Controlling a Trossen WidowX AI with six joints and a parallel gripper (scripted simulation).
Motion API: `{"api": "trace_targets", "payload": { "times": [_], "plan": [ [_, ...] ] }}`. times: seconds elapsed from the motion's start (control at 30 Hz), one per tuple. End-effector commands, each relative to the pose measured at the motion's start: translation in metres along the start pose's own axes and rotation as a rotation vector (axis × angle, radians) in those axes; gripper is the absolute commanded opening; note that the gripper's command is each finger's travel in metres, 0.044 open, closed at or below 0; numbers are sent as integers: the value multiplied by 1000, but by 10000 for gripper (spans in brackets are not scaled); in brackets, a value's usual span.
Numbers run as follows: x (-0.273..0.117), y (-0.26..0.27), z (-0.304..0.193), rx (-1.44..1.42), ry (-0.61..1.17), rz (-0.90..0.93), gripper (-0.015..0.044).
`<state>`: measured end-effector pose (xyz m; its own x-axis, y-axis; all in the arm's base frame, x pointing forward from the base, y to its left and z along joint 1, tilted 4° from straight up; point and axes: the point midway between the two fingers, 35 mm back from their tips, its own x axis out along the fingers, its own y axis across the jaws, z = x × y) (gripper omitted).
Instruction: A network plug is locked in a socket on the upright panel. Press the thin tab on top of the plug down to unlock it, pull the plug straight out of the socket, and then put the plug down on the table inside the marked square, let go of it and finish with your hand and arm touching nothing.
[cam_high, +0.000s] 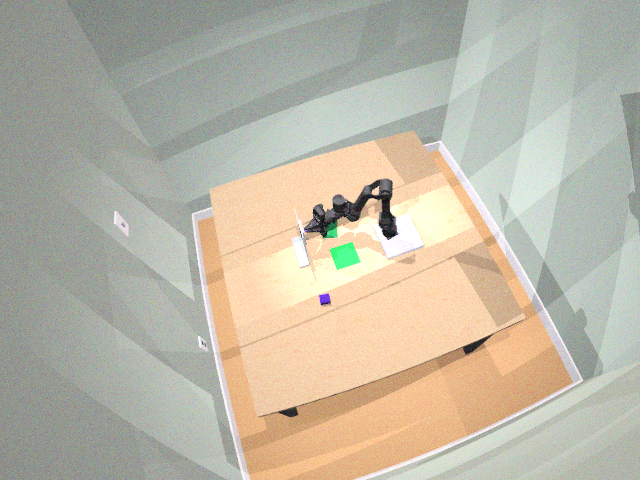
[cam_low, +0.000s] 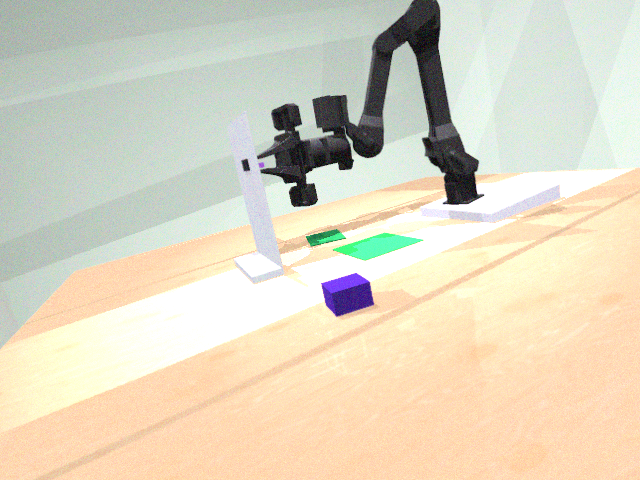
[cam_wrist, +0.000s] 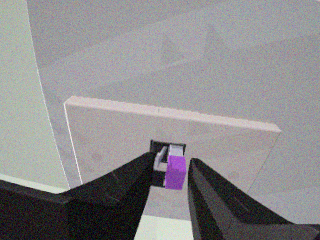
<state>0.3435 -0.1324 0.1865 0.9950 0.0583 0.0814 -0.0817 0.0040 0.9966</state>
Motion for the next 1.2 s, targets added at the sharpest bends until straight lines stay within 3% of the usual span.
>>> {"api": "trace_targets", "payload": {
  "times": [0.0,0.33,1.17],
  "plan": [
    [0,0,1,-5,-5,-1,63],
    [0,0,1,-5,-5,-1,0],
    [-13,-1,-3,-4,-5,-2,0]
  ]
}}
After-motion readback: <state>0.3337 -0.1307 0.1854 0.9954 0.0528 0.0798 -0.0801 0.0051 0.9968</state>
